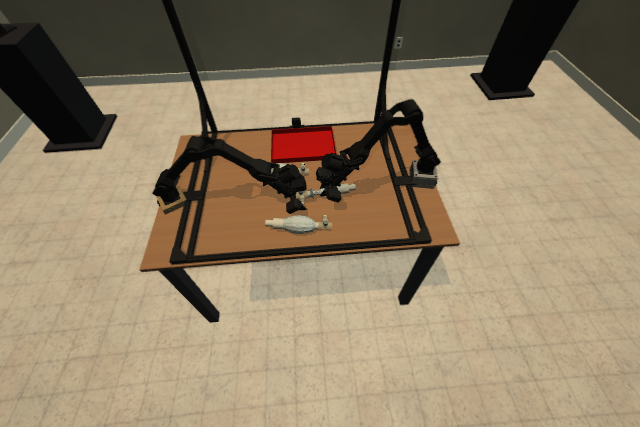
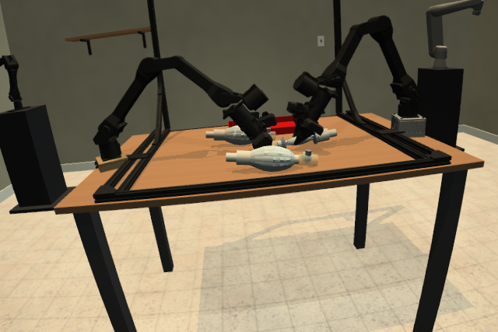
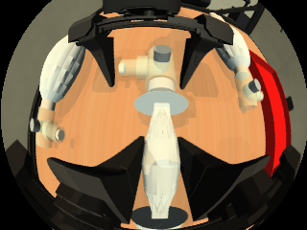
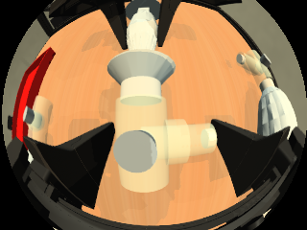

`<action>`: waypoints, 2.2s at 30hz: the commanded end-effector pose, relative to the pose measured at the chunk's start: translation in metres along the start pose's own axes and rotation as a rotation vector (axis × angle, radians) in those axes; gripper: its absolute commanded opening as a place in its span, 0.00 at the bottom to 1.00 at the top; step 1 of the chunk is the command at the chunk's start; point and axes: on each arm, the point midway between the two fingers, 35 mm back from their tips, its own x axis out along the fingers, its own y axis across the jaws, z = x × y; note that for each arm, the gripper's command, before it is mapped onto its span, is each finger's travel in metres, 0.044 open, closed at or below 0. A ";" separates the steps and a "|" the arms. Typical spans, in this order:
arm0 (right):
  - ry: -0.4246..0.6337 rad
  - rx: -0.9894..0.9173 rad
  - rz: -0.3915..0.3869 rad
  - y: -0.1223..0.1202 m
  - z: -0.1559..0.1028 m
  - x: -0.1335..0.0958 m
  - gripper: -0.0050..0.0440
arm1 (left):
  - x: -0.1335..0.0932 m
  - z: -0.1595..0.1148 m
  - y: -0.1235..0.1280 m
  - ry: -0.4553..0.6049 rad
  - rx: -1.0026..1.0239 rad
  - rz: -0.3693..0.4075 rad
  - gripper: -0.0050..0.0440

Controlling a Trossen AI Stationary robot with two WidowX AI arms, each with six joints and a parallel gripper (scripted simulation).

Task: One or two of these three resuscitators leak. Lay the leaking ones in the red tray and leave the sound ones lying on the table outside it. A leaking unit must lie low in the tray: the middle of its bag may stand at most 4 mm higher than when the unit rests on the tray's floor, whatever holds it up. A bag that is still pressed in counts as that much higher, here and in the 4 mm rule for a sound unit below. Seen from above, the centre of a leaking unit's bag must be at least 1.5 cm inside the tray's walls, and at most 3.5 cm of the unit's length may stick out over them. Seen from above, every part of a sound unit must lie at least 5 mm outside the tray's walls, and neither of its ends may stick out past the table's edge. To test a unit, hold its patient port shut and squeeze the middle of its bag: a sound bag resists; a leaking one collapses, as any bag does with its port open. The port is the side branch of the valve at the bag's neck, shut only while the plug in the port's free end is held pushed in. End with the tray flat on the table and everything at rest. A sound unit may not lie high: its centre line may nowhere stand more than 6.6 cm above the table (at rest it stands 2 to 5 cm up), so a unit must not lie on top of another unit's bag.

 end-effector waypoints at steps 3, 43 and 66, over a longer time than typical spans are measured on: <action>0.000 -0.001 0.000 0.000 0.000 0.000 1.00 | 0.000 0.000 0.000 -0.002 -0.001 -0.003 0.10; -0.407 0.016 -0.063 0.005 0.078 -0.232 1.00 | 0.000 -0.002 0.000 0.005 -0.003 -0.004 0.10; -0.912 0.047 -0.113 0.017 0.020 -0.389 1.00 | 0.001 -0.003 -0.001 0.009 -0.002 -0.005 0.10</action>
